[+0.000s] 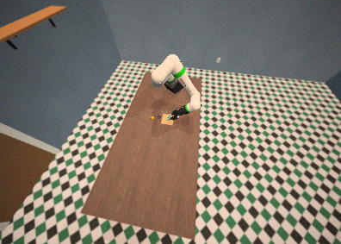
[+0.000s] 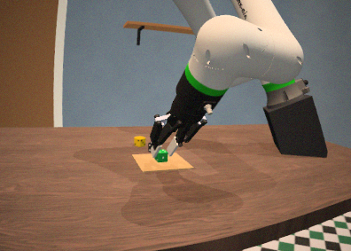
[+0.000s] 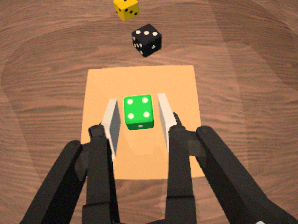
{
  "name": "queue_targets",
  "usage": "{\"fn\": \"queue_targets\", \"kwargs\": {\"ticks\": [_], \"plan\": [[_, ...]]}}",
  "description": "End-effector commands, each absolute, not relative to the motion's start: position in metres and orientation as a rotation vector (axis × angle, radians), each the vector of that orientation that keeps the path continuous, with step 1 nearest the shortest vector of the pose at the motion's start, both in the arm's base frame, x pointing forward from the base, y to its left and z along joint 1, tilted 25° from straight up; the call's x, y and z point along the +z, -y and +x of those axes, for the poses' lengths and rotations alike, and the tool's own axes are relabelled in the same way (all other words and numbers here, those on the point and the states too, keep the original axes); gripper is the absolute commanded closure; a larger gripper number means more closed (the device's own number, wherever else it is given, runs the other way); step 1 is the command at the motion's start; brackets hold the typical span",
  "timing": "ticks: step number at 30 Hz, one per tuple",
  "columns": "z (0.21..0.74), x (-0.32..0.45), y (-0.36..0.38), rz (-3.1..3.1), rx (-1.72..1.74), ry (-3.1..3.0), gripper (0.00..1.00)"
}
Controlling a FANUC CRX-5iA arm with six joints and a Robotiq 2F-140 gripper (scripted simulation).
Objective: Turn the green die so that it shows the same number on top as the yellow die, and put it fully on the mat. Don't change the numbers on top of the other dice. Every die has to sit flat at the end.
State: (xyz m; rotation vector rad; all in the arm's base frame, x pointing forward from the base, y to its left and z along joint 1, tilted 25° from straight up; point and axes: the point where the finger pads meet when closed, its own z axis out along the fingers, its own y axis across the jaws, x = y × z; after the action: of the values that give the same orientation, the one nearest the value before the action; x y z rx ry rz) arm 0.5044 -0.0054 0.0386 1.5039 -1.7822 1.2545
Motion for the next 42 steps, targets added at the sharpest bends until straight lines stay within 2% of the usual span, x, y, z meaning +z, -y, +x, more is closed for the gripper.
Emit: {"fn": "queue_targets", "kwargs": {"ticks": [1, 42], "plan": [[0.505, 0.0372, 0.0057, 1.504, 1.255, 1.782, 0.72], [0.5078, 0.0294, 0.008, 1.504, 1.255, 1.782, 0.72]]}}
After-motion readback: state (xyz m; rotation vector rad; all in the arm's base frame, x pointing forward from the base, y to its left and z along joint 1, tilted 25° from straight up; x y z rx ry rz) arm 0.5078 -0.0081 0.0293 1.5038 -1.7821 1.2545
